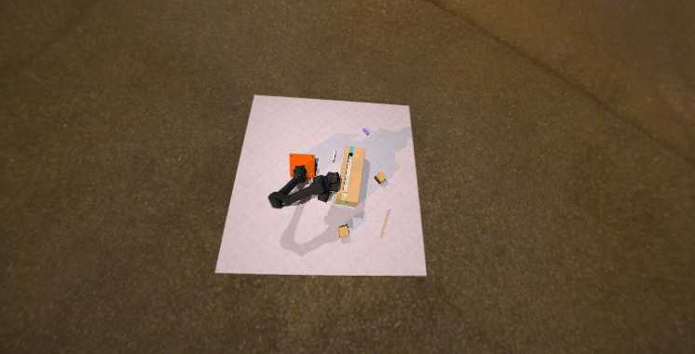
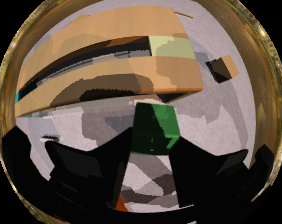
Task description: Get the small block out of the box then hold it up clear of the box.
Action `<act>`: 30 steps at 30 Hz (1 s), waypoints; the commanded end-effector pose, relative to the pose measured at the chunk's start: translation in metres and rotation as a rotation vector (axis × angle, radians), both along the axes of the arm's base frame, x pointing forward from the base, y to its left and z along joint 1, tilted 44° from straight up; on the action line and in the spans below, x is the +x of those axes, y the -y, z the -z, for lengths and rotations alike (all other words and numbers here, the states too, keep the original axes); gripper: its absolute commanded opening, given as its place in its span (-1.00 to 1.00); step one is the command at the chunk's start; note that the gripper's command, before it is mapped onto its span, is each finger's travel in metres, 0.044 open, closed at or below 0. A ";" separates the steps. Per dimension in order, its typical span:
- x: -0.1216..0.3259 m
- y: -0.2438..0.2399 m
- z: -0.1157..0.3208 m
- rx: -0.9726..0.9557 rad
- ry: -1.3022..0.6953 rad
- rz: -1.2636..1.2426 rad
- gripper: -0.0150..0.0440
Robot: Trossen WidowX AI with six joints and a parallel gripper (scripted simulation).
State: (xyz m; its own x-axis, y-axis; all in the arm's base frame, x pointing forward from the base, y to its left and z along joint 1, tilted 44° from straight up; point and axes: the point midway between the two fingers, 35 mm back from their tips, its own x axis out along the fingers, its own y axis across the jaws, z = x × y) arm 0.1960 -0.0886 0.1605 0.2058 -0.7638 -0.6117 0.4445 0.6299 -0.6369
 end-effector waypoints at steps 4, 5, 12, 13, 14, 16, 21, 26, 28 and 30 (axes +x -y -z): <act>0.004 -0.005 -0.004 -0.080 -0.231 -0.182 -0.49; 0.004 -0.006 -0.005 -0.091 -0.263 -0.207 -0.49; 0.006 -0.010 -0.007 -0.165 -0.492 -0.382 -0.49; 0.006 -0.011 -0.008 -0.176 -0.525 -0.407 -0.49; 0.006 -0.012 -0.008 -0.186 -0.558 -0.431 -0.49; 0.007 -0.013 -0.009 -0.208 -0.624 -0.481 -0.49; 0.008 -0.016 -0.011 -0.261 -0.789 -0.603 -0.49; 0.009 -0.020 -0.013 -0.315 -0.956 -0.724 -0.49; 0.010 -0.021 -0.014 -0.337 -1.023 -0.771 -0.49; 0.011 -0.023 -0.015 -0.358 -1.090 -0.819 -0.49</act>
State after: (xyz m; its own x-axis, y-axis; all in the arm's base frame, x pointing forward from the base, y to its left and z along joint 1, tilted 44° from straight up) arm 0.2030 -0.0689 0.1723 0.2114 -0.7995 -0.5622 -0.6935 0.2826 -0.6627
